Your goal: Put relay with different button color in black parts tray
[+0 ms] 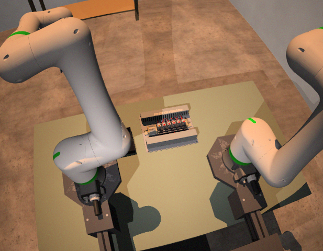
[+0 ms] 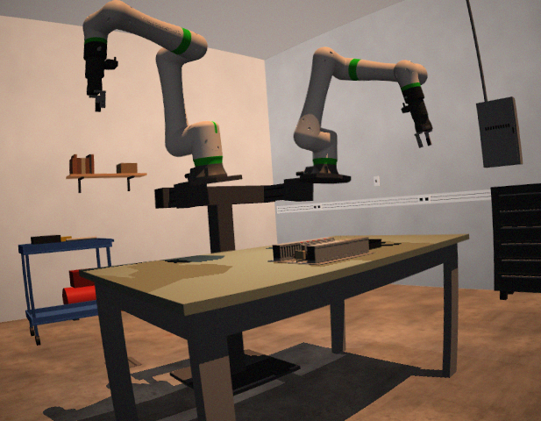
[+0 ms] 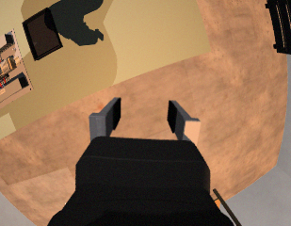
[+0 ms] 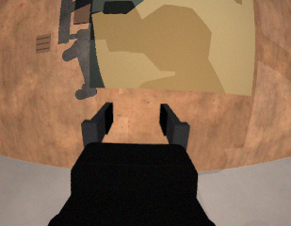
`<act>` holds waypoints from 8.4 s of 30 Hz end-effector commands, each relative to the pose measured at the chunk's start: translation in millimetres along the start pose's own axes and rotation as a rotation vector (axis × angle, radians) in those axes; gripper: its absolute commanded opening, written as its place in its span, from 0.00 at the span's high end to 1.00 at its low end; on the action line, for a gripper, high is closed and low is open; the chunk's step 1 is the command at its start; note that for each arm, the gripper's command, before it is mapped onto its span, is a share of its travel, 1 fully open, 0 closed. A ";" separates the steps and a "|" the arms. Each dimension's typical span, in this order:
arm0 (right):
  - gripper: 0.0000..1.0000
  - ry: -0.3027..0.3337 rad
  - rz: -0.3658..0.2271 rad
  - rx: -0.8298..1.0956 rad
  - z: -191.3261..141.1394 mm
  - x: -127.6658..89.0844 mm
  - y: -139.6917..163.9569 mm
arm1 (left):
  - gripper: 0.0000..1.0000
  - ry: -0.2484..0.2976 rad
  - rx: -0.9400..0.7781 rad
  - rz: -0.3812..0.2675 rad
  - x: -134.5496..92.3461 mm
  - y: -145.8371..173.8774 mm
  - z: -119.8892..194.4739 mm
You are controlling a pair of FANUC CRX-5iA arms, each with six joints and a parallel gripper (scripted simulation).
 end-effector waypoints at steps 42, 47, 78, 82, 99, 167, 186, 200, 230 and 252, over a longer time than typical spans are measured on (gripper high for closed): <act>0.00 0.000 -0.002 0.000 -0.1 -0.9 -0.1 | 0.02 0.285 -0.419 0.081 -180.9 59.7 3.8; 0.00 0.000 -0.002 0.000 -0.1 -0.9 -0.1 | 0.02 0.285 -0.416 0.081 -180.3 58.9 3.3; 0.00 0.000 -0.002 0.000 -0.1 -0.9 -0.1 | 0.02 0.273 0.034 0.044 -75.8 -69.1 -120.6; 0.00 0.000 -0.002 0.000 -0.1 -0.9 -0.1 | 0.02 0.271 0.096 0.038 -61.9 -82.9 -143.4; 0.00 0.000 -0.002 0.000 -0.1 -0.9 -0.1 | 0.02 0.243 0.602 -0.012 48.7 -144.1 -364.9; 0.00 0.000 -0.002 0.000 -0.1 -0.9 -0.1 | 0.02 0.199 1.212 -0.082 181.1 -75.9 -648.1; 0.00 0.000 -0.002 0.000 -0.1 -0.9 -0.1 | 0.02 0.199 1.212 -0.082 181.2 -75.6 -647.3; 0.00 0.000 -0.002 0.000 -0.1 -0.9 -0.1 | 0.02 0.199 1.212 -0.082 188.8 -54.0 -604.8; 0.00 0.000 -0.002 0.000 -0.1 -0.9 -0.1 | 0.02 0.199 1.212 -0.082 195.3 -35.3 -568.0; 0.00 0.000 -0.002 0.000 -0.1 -0.9 -0.1 | 0.02 0.199 1.212 -0.082 195.3 -35.3 -568.0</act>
Point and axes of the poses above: on each arm, the point where the finger pads meet when closed, its own x axis out along the fingers, its own z axis across the jaws, y = z × x, the point moved 7 cm from there along -x, back along the fingers, and after that the axes turned 6 degrees about x, right-handed, at the moved point
